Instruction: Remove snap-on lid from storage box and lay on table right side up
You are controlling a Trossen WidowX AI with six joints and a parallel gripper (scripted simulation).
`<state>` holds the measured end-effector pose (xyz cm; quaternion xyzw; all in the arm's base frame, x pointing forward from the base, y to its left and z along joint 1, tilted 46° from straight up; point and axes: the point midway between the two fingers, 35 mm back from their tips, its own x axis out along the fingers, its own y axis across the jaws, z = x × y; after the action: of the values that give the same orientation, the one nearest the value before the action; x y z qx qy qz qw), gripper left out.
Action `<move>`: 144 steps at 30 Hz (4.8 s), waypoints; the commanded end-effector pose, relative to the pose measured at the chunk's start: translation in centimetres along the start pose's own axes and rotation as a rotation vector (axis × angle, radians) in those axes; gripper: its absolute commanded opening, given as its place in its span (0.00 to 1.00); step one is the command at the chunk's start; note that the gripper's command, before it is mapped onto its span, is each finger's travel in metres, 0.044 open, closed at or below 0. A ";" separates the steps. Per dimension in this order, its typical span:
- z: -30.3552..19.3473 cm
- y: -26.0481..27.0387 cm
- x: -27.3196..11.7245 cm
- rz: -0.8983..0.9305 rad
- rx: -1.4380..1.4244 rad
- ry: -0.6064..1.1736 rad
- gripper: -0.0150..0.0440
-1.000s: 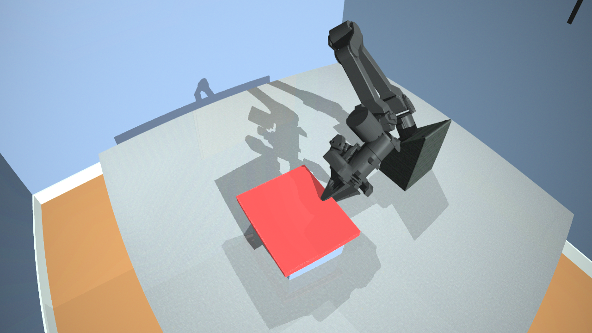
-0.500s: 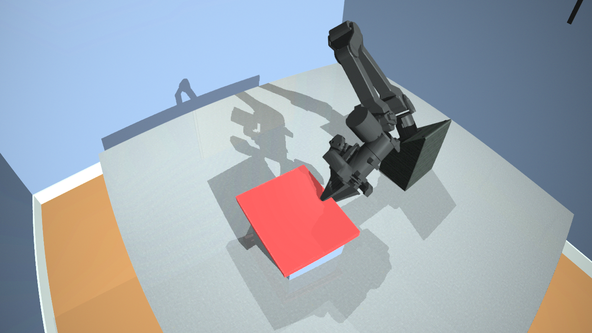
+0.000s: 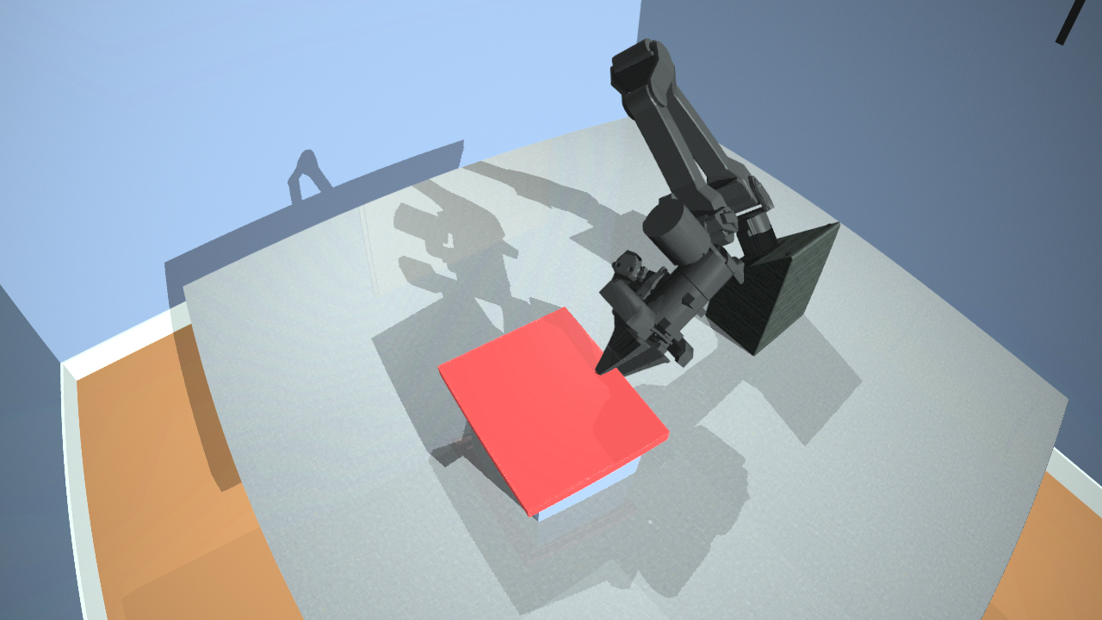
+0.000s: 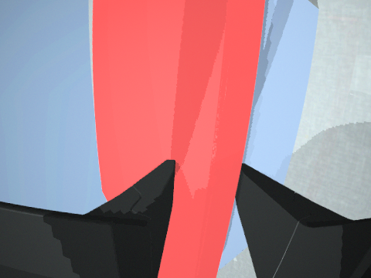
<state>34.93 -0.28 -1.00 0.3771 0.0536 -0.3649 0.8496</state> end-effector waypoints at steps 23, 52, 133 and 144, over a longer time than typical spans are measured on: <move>0.0 2.7 -1.6 0.002 -0.003 0.004 0.25; 0.0 6.7 -2.7 0.002 -0.001 0.004 0.25; 3.4 12.9 -5.7 0.002 -0.002 0.005 0.25; 5.6 12.7 -5.9 0.001 -0.003 0.005 0.25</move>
<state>38.24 5.31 11.89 0.3738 0.0555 -0.3692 0.8490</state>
